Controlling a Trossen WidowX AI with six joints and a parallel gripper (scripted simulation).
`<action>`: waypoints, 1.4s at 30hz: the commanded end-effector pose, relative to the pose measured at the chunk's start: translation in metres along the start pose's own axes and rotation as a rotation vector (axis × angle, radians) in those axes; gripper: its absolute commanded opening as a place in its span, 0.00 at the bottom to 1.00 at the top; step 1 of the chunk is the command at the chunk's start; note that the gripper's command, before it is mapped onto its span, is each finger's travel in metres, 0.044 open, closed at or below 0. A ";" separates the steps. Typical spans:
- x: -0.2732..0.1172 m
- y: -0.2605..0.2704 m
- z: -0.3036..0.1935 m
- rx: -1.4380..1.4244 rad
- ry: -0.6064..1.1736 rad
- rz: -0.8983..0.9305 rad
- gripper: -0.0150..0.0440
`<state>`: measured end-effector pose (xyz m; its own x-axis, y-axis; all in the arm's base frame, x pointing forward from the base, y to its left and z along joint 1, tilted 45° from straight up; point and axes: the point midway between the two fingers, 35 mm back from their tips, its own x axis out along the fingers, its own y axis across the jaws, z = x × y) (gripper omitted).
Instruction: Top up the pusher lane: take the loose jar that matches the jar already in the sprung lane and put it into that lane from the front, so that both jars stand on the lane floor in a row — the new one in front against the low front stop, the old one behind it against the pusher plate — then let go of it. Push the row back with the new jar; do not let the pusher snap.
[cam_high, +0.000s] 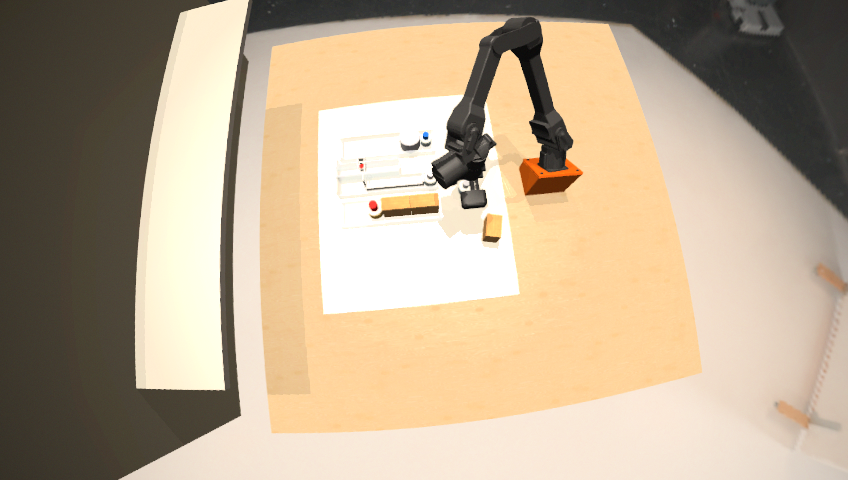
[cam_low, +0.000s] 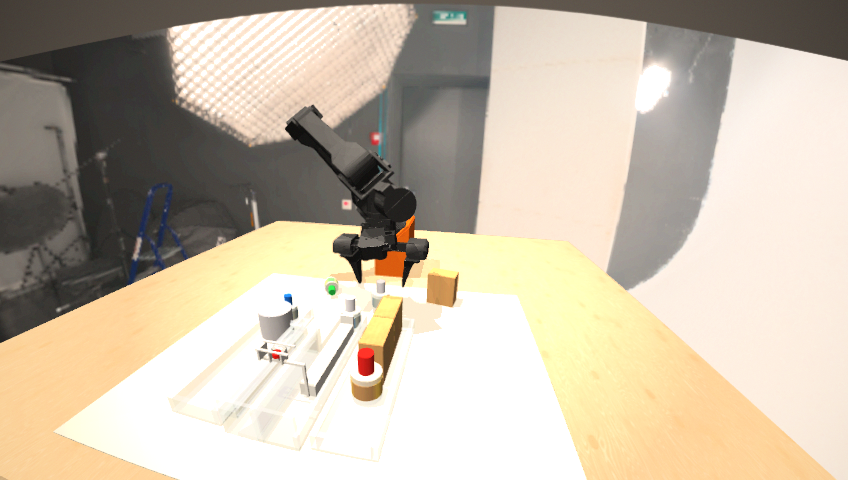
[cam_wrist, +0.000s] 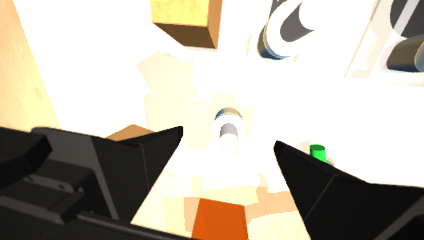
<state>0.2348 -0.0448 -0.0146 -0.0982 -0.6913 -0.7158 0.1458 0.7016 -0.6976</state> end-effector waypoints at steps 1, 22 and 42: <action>0.007 -0.001 -0.001 -0.005 0.002 -0.005 1.00; 0.032 -0.002 -0.001 -0.005 0.002 -0.007 0.82; 0.006 0.003 0.001 -0.006 0.000 0.002 0.25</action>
<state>0.2309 -0.0599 -0.0294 -0.1083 -0.6965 -0.7093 0.1328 0.6970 -0.7047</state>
